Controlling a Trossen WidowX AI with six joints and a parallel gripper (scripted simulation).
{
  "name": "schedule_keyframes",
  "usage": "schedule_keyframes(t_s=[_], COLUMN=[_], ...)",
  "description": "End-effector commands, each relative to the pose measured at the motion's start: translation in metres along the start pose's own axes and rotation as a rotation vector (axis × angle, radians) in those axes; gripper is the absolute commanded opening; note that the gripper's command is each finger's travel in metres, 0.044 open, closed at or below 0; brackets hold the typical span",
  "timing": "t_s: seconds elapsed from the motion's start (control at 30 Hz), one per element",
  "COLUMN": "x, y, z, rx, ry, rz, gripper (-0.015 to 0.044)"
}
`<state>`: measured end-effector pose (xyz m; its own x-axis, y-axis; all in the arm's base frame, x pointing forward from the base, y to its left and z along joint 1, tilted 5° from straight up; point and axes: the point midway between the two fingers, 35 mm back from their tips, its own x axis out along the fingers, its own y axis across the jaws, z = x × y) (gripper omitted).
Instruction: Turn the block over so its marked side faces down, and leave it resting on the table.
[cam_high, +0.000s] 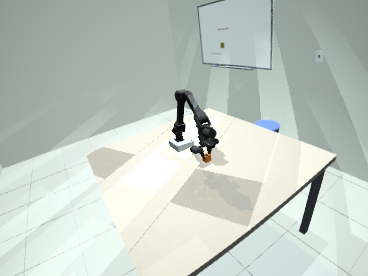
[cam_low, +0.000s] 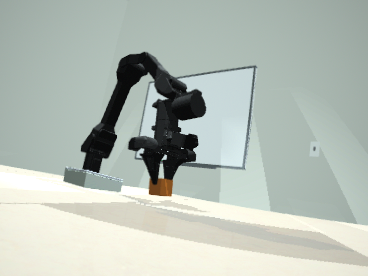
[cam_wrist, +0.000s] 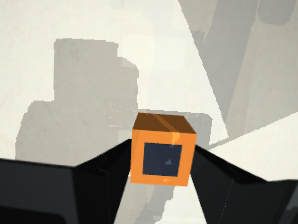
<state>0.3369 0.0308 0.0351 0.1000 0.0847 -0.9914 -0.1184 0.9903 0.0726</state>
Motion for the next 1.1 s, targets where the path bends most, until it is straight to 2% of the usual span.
schedule_keyframes(t_s=[0.0, 0.67, 0.83, 1.07], x=[0.001, 0.002, 0.002, 0.018], y=[0.0, 0.0, 0.0, -0.001], z=[0.0, -0.006, -0.007, 0.0], rx=[0.005, 0.004, 0.004, 0.004], ry=[-0.059, -0.382, -0.409, -0.498], rz=[0.001, 0.001, 0.001, -0.002], gripper=[0.0, 0.0, 0.0, 0.0])
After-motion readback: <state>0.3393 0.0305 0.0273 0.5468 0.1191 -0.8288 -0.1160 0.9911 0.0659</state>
